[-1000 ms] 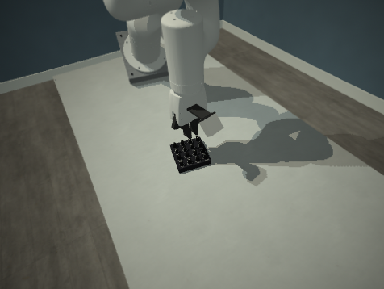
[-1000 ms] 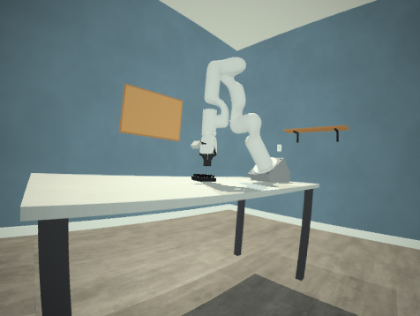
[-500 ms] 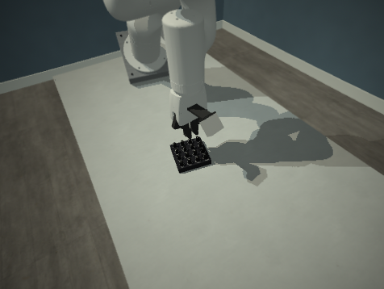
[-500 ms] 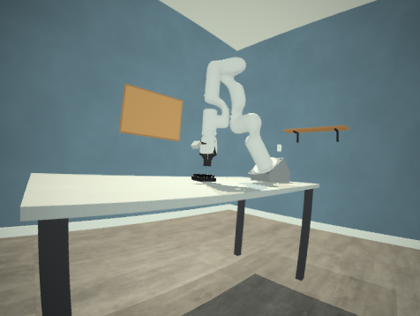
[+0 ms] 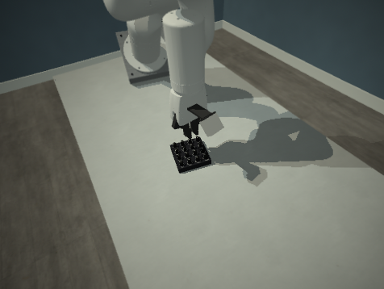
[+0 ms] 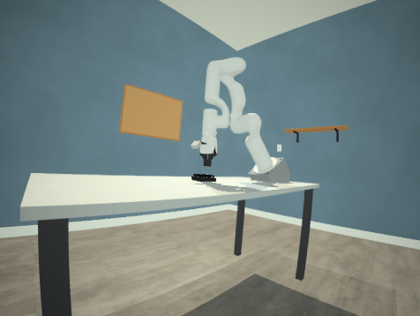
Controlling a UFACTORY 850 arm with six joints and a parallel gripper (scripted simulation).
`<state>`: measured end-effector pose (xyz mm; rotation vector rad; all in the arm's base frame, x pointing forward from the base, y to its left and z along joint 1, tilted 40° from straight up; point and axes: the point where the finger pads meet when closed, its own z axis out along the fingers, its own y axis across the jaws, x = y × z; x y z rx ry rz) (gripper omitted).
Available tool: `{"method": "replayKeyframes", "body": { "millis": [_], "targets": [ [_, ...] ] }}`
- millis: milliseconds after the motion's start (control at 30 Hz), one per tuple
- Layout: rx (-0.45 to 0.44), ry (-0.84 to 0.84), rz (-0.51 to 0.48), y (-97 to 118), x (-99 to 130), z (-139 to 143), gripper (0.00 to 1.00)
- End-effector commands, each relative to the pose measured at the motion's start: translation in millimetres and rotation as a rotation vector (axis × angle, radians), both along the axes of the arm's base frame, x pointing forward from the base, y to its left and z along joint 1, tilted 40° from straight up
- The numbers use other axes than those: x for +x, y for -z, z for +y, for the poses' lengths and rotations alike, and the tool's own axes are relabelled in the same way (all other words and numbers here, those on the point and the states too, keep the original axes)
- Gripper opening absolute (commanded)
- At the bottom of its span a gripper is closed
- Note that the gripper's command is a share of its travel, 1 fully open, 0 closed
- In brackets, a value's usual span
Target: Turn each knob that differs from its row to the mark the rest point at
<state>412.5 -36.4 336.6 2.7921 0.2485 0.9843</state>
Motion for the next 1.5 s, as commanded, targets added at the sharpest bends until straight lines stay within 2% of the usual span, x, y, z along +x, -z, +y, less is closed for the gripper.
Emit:
{"method": "replayKeyframes", "body": {
  "millis": [0,1467],
  "targets": [
    [-0.001,0.001,-0.002,-0.4,0.5,0.0,0.19],
    [-0.002,0.001,-0.002,26.4,21.9,-2.3,0.19]
  ]
}}
